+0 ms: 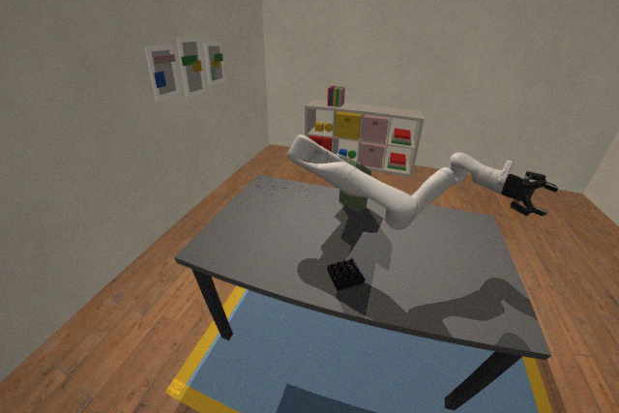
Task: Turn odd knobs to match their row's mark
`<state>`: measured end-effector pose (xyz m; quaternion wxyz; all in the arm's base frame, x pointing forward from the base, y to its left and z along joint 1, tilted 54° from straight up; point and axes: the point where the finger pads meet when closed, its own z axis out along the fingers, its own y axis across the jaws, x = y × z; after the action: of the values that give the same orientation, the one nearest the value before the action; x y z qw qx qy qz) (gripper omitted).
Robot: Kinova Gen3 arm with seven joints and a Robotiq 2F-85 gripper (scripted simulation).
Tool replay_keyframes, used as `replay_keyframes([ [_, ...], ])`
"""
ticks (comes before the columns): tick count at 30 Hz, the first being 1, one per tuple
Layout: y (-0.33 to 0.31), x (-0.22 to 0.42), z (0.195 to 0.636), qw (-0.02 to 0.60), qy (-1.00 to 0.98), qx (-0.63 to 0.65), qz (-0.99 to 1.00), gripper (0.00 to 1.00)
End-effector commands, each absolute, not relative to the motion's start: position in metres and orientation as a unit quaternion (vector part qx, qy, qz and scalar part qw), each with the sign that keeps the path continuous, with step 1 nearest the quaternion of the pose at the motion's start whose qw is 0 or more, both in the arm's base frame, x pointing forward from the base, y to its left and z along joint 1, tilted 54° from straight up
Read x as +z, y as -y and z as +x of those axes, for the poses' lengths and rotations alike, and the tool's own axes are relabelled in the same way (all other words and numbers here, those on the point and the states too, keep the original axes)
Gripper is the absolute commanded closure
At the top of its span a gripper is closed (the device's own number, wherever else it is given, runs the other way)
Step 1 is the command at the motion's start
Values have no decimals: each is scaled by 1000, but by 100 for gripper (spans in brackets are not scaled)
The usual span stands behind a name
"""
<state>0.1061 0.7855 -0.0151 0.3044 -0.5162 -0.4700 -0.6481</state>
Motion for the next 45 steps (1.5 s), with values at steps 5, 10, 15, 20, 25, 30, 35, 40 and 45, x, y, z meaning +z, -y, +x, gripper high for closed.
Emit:
replay_keyframes([
  [5,-792,-7,82,340,482,-631,-504,0],
  [10,-797,-3,56,377,498,-607,-491,0],
  [15,-799,-1,37,401,510,-588,-482,0],
  [20,-798,1,1,443,535,-547,-467,0],
  [25,-795,0,-22,467,554,-516,-457,0],
  [30,-795,0,-22,467,554,-516,-457,0],
  [35,-793,-1,-30,474,560,-505,-454,0],
  [40,-791,-2,-38,481,567,-493,-452,0],
  [45,-788,-3,-46,488,575,-480,-449,0],
])
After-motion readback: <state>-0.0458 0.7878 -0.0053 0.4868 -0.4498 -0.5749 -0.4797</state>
